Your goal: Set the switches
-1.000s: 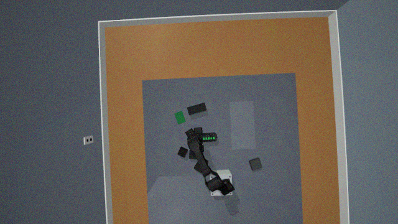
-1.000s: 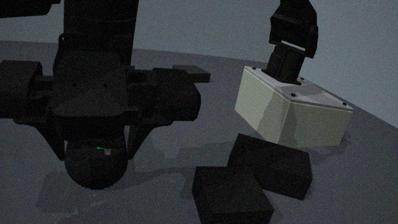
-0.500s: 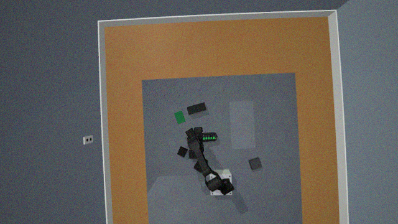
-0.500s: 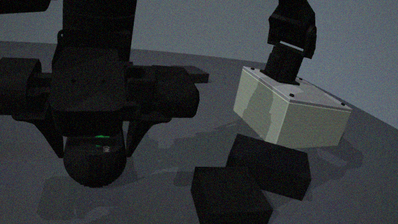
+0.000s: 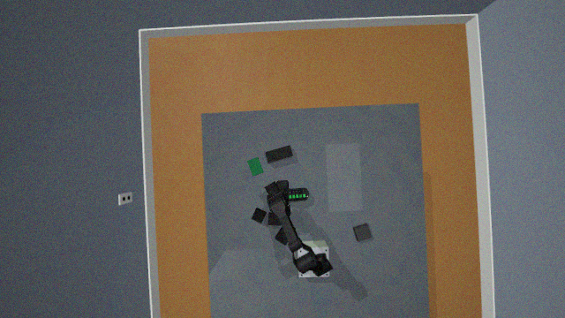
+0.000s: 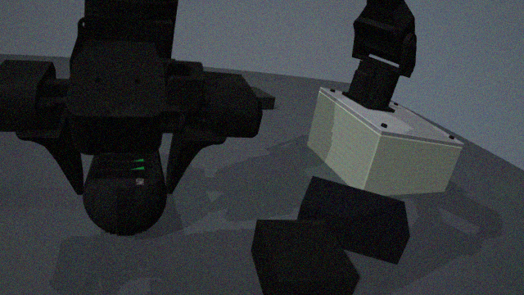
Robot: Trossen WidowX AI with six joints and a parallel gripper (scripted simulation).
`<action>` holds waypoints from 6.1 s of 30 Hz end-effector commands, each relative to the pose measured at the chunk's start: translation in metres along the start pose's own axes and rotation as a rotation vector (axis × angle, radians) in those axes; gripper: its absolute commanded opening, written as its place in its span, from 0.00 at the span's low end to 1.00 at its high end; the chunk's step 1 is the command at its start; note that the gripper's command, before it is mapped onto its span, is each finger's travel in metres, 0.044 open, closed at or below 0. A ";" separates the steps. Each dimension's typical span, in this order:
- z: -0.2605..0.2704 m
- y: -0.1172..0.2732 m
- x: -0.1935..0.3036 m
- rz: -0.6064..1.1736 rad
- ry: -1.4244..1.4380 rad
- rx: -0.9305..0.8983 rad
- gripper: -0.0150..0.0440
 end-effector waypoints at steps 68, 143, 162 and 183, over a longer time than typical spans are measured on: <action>0.013 0.038 0.051 -0.135 0.001 0.028 0.82; 0.024 0.060 0.111 -0.270 0.000 0.059 0.82; 0.028 0.062 0.128 -0.305 0.000 0.067 0.82; 0.032 0.062 0.148 -0.344 0.000 0.076 0.82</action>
Point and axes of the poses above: the point midway between the two fingers, 35 mm back from their tips, its own y axis back along the fingers, its own z axis across the jaws, x = y × z, the point moved 4 cm from there along y, back along the fingers, and after that the axes turned 13 degrees about y, right-handed, at the moved point
